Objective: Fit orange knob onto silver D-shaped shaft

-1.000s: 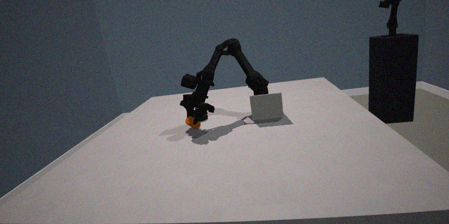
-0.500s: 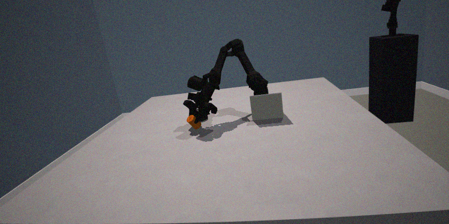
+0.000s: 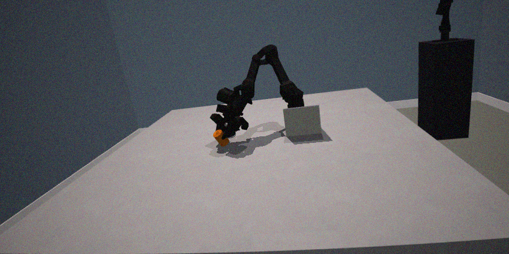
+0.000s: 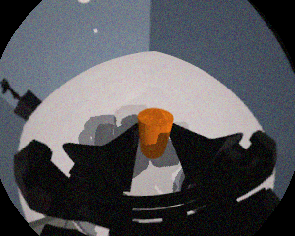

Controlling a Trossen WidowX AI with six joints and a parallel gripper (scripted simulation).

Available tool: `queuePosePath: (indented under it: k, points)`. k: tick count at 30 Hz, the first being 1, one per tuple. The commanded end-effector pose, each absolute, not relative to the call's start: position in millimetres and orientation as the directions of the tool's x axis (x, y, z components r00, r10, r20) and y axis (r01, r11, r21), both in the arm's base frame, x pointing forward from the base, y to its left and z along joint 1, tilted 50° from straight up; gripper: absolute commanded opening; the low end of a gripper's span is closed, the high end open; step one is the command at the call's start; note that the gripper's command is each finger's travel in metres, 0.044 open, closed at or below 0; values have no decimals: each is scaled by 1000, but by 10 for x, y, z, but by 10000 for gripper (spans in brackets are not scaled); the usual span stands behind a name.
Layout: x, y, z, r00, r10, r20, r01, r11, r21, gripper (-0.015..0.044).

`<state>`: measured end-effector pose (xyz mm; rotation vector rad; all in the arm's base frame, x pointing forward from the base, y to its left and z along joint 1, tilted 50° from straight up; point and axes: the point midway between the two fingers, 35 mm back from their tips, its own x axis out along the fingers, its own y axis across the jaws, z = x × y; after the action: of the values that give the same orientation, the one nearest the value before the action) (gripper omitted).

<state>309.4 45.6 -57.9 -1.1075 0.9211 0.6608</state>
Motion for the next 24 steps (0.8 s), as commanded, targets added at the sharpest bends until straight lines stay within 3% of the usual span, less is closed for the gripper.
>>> queuePosePath:
  k: [1,2,24]
  points:
    - [3097,454,-579,484,13,-875,-828,330,-453,234]
    - [3097,454,-579,484,13,-875,-828,330,-453,260]
    - [3097,454,-579,484,13,-875,-828,330,-453,260]
